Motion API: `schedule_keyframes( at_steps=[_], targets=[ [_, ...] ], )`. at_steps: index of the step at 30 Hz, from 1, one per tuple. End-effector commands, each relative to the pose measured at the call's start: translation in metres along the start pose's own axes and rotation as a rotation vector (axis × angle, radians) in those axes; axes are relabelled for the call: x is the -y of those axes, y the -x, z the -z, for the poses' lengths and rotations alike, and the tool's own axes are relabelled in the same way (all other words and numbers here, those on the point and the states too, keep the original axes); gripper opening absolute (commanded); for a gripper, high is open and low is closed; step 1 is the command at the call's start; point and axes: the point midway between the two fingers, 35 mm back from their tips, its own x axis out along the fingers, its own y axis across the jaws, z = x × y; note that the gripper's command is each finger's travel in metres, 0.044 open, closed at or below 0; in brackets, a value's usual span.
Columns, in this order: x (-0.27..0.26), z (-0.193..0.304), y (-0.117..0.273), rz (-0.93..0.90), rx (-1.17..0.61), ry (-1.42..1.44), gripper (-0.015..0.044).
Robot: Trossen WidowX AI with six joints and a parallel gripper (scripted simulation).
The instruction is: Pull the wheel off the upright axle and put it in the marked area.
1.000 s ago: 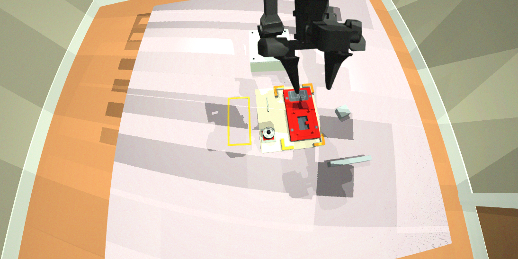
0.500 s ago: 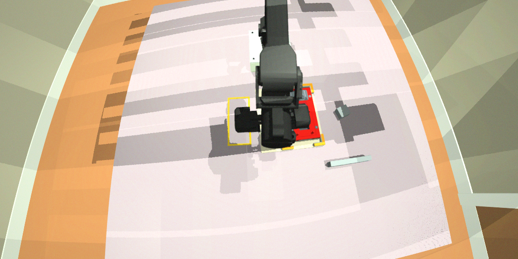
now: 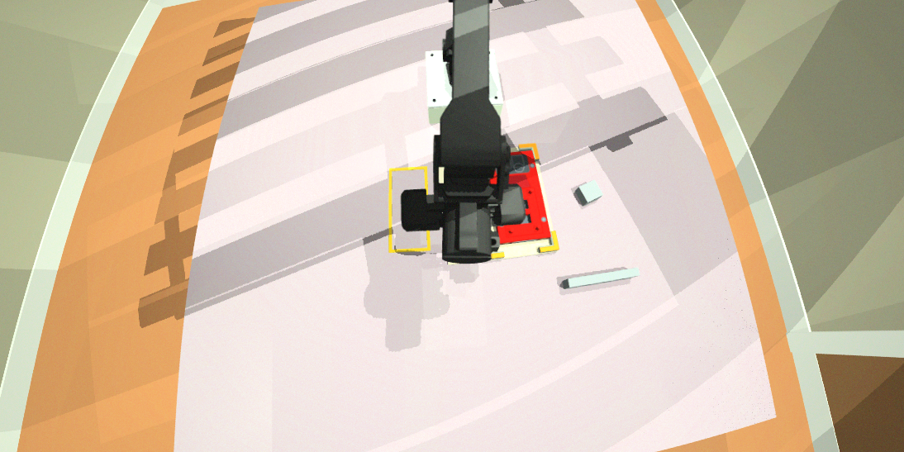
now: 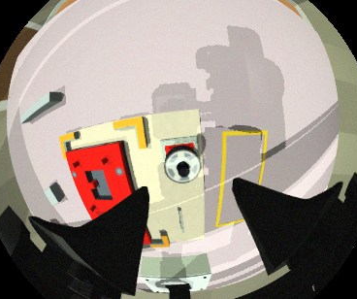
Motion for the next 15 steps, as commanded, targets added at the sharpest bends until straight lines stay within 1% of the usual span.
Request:
schedule_keyframes(
  at_steps=[1, 6, 11, 15],
  targets=[
    [-0.001, 0.002, -0.028, -0.006, -0.016, -0.003, 0.03],
    [-0.002, 0.006, -0.064, -0.006, -0.017, -0.003, 0.03],
    [-0.003, 0.007, -0.068, -0.006, -0.017, -0.003, 0.03],
    [-0.002, 0.009, -0.065, -0.002, -0.029, 0.0, 0.0195]
  ],
)
